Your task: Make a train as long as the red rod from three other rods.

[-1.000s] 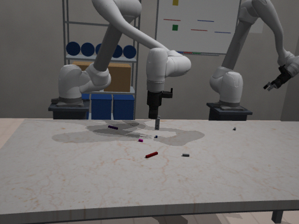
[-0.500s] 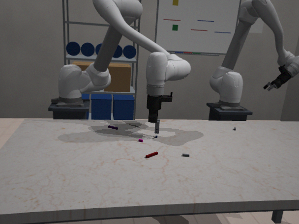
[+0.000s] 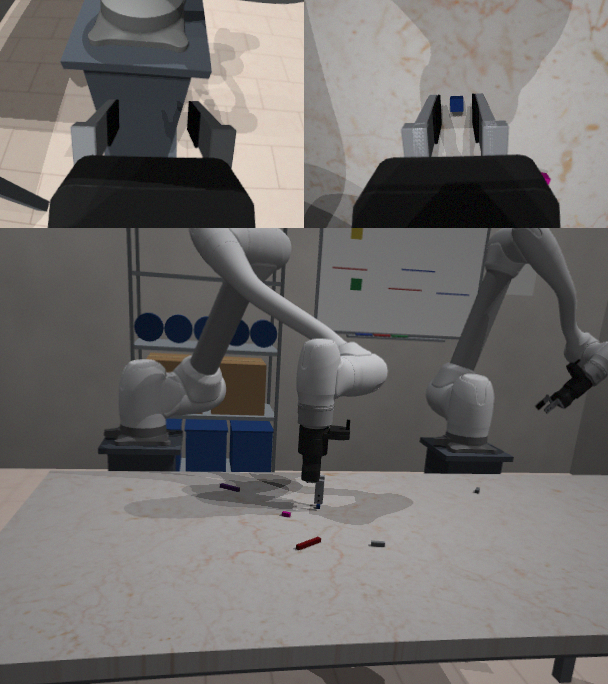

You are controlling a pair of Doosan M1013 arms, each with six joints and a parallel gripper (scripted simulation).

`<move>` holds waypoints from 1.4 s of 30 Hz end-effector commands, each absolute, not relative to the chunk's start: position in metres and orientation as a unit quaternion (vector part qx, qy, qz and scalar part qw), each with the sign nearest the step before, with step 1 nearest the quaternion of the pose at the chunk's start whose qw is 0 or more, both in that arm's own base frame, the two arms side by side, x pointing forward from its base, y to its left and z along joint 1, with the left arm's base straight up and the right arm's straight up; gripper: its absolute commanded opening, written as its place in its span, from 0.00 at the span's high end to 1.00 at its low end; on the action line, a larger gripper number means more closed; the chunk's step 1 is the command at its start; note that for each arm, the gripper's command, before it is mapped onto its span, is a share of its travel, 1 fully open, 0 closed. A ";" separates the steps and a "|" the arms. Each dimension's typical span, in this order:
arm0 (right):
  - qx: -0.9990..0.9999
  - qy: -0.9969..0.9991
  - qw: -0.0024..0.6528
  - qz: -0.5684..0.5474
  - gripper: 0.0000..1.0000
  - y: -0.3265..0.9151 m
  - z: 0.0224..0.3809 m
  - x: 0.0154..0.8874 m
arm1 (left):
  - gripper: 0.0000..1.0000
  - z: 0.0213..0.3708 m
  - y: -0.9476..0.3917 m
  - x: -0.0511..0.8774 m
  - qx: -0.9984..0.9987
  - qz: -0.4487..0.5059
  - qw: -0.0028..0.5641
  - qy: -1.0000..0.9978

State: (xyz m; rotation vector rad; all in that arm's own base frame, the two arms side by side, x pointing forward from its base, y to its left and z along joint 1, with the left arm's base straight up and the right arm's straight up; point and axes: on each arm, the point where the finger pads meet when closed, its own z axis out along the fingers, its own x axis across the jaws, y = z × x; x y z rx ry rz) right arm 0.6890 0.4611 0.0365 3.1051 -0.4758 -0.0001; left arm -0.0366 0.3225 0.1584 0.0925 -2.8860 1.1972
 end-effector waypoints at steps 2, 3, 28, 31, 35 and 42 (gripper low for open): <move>0.988 -0.152 -0.001 0.001 0.46 0.461 0.037 0.689 | 0.00 0.159 0.323 -0.037 0.030 0.383 0.008 -0.923; 0.988 -0.152 -0.001 0.001 0.46 0.461 0.037 0.689 | 0.00 0.159 0.323 -0.037 0.030 0.383 0.008 -0.923; 0.988 -0.152 -0.001 0.001 0.46 0.461 0.033 0.689 | 0.00 0.159 0.323 -0.037 0.030 0.383 0.008 -0.923; 0.988 -0.152 -0.001 0.001 0.46 0.461 0.030 0.689 | 0.00 0.159 0.323 -0.037 0.030 0.383 0.008 -0.923; 0.988 -0.152 -0.001 0.001 0.46 0.461 0.026 0.689 | 0.00 0.159 0.323 -0.037 0.030 0.383 0.008 -0.923; 0.988 -0.152 -0.001 0.001 0.46 0.461 0.022 0.690 | 0.00 0.159 0.323 -0.037 0.030 0.383 0.008 -0.923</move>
